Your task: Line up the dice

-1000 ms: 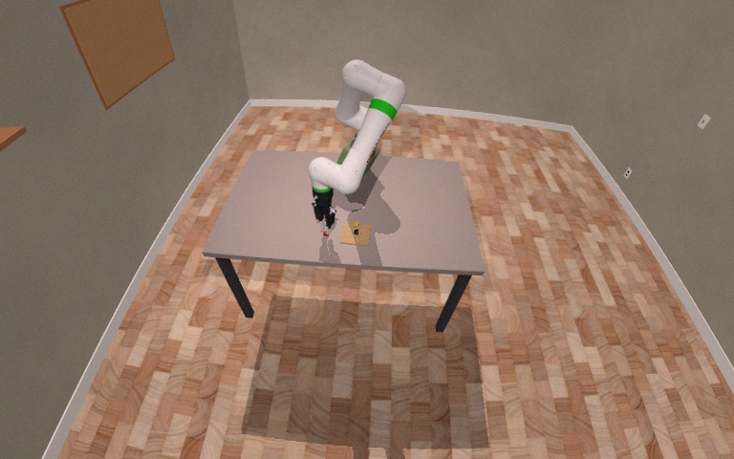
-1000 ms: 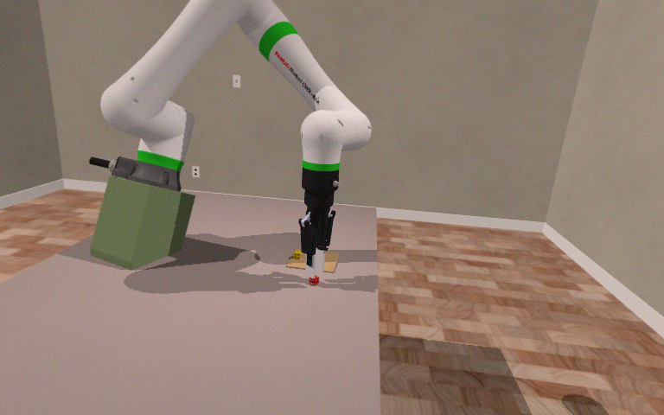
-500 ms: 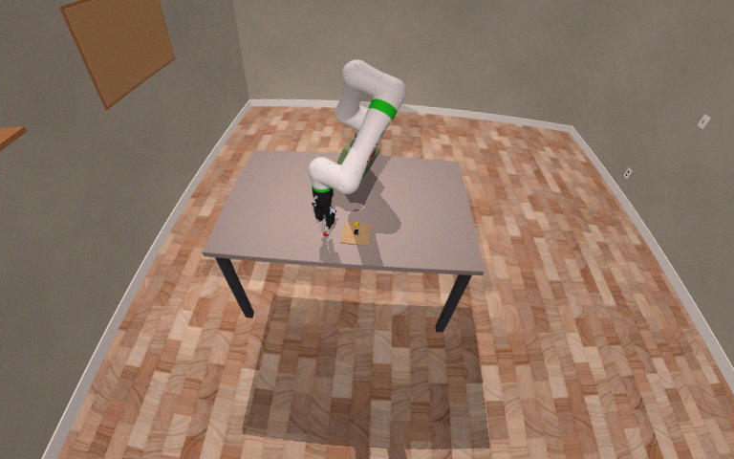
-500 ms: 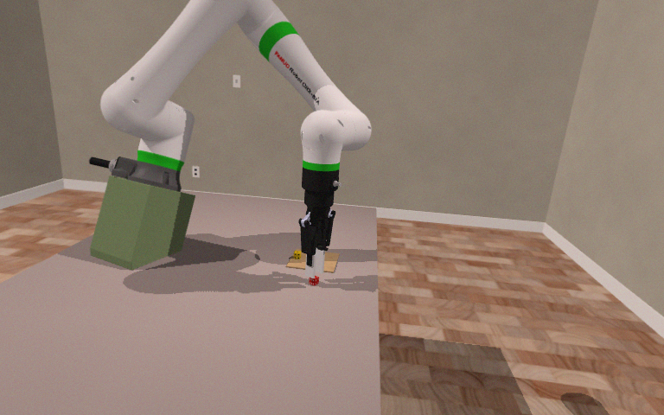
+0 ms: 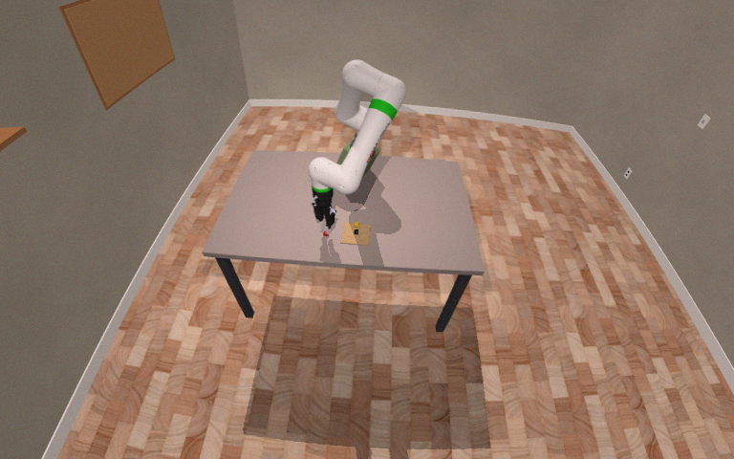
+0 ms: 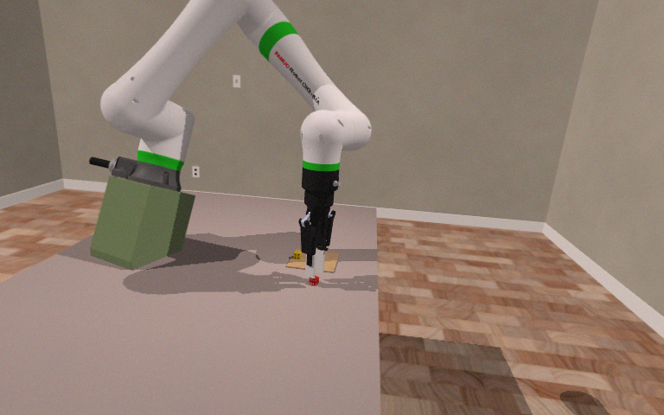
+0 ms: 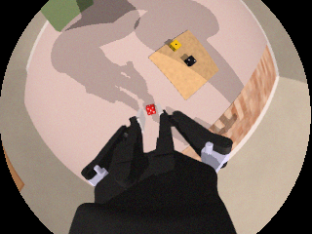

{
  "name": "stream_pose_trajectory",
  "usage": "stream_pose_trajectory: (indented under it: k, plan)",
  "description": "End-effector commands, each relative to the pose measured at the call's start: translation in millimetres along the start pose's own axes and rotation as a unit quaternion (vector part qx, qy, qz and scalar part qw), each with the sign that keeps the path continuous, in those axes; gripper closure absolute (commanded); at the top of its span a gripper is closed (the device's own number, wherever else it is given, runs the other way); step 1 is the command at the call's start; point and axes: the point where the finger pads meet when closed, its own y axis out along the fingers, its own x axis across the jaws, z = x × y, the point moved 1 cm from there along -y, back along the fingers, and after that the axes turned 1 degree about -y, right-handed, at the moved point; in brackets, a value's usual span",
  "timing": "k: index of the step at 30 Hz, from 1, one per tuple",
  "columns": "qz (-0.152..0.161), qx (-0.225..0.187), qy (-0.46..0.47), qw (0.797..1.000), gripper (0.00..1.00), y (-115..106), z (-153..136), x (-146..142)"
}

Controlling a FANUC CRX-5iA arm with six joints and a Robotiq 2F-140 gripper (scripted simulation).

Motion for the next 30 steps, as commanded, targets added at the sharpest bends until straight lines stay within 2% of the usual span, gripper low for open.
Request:
stream_pose_trajectory:
  k: [1,30]
  plan:
    - [0.000,0.000,0.000,1.000,0.79,0.0,-0.2,-0.1]
    - [0.000,0.000,0.000,1.000,0.79,25.8,-0.2,-0.1]
